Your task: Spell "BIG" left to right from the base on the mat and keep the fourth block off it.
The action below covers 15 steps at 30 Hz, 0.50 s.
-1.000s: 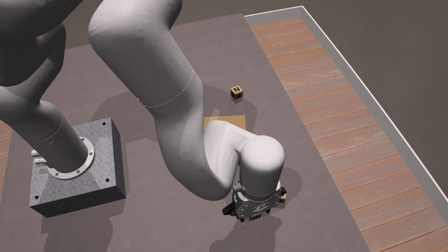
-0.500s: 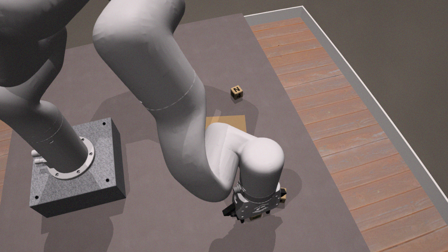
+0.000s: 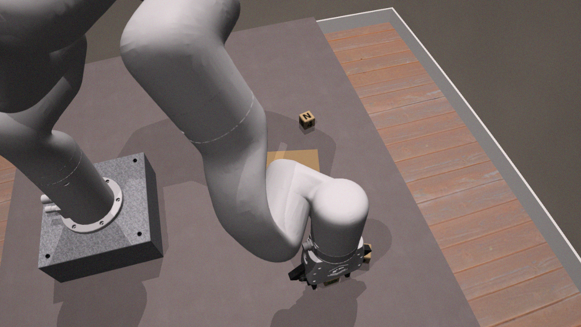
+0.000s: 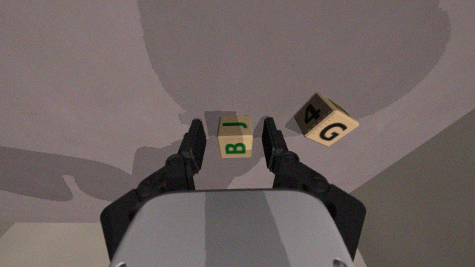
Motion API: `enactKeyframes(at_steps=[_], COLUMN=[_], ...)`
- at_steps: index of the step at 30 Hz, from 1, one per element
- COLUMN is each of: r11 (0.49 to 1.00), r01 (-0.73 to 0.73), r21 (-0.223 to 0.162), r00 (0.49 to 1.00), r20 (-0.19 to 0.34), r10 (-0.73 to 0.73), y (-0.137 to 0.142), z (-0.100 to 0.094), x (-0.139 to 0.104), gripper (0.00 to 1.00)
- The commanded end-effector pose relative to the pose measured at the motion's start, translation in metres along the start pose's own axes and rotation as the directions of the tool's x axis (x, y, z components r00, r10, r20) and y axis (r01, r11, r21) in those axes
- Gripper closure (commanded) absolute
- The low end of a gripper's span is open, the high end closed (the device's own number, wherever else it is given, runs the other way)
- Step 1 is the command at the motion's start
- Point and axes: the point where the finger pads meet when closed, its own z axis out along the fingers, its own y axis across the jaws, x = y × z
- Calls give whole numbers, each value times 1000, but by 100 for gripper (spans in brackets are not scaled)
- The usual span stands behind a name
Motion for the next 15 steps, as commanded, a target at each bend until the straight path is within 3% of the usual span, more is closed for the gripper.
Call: enactKeyframes(at_steps=[1,13,14,15], r11=[1000,1000,1000,1000], r01=[0,0,0,0], r21=[-3,-3,-3,-3], r00=[1000,1000,1000,1000], r20=[2,2,2,2], r10=[0,0,0,0], y=[1,1,1,1], z=[-1,-1,-1,-1], x=[-1,-1,-1,-1], gripper=[31,31,53,53])
